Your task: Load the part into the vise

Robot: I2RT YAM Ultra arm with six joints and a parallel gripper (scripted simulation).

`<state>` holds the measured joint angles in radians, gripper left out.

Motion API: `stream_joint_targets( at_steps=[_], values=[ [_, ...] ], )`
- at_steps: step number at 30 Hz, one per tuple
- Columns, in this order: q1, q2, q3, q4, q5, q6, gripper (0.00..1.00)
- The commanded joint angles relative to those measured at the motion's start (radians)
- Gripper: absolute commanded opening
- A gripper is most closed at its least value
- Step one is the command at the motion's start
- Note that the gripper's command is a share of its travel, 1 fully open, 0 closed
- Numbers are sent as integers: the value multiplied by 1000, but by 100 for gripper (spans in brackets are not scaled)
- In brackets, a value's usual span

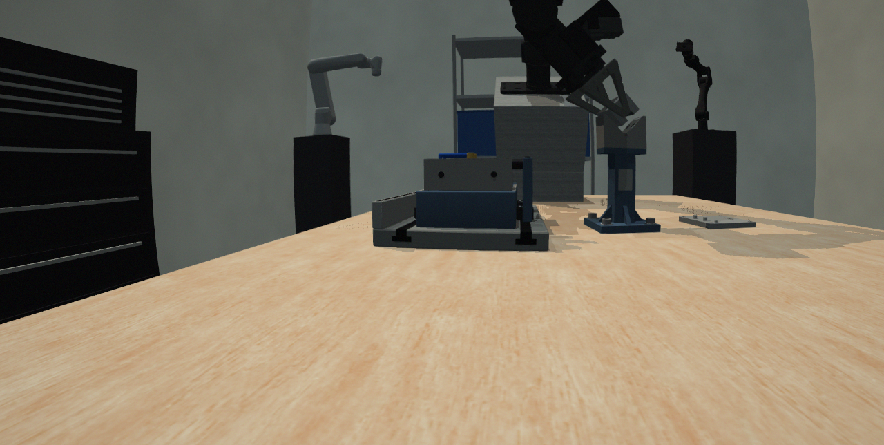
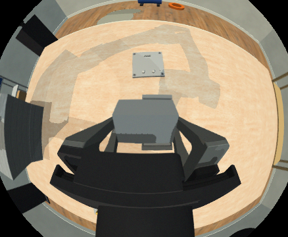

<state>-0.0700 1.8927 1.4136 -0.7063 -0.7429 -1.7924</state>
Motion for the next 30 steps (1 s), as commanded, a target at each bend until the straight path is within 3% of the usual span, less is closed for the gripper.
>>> stream_joint_targets(
  at_steps=[1, 18, 19, 22, 30],
  values=[
    [10, -53, -8, 17, -9, 15, 0],
    [57, -109, -51, 59, 135, 87, 0],
    [61, -117, -21, 64, 148, 94, 0],
    [74, -125, -64, 69, 186, 109, 0],
    [114, -156, -61, 82, 296, 155, 0]
  ],
)
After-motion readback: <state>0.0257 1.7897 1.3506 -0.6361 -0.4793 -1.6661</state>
